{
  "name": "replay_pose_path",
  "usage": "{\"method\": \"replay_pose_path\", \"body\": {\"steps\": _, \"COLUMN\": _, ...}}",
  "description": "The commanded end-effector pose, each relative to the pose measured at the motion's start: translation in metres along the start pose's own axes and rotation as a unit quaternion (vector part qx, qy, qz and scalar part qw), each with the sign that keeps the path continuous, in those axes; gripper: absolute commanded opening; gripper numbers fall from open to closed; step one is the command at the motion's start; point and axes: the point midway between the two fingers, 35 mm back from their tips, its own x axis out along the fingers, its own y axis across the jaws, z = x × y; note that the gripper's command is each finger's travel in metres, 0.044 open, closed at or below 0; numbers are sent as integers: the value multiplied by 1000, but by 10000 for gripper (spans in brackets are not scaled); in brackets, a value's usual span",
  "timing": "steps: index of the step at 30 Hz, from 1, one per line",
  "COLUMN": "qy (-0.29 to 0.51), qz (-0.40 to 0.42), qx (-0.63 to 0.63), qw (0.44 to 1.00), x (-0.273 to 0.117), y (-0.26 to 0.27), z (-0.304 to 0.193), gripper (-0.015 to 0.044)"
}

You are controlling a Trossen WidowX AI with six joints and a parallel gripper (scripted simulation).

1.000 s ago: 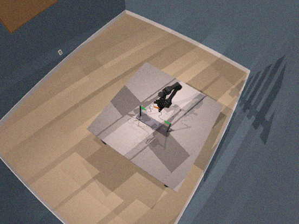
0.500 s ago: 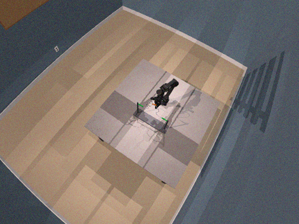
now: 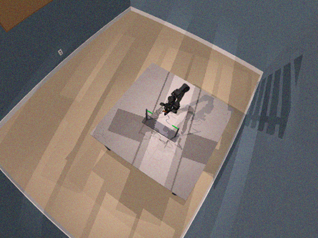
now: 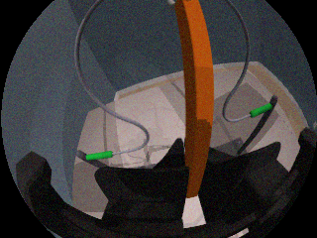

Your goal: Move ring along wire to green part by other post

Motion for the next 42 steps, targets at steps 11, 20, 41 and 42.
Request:
{"method": "replay_pose_path", "body": {"steps": 11, "qy": -15, "qz": -54, "qx": -82, "qw": 995, "x": 0, "y": -8, "z": 1, "gripper": -150}}
{"method": "replay_pose_path", "body": {"steps": 20, "qy": -22, "qz": -88, "qx": -132, "qw": 987, "x": 0, "y": -13, "z": 2, "gripper": -150}}
{"method": "replay_pose_path", "body": {"steps": 41, "qy": -39, "qz": -165, "qx": -246, "qw": 954, "x": -2, "y": -23, "z": 7, "gripper": -150}}
{"method": "replay_pose_path", "body": {"steps": 42, "qy": -40, "qz": -169, "qx": -251, "qw": 952, "x": -2, "y": -24, "z": 7, "gripper": -150}}
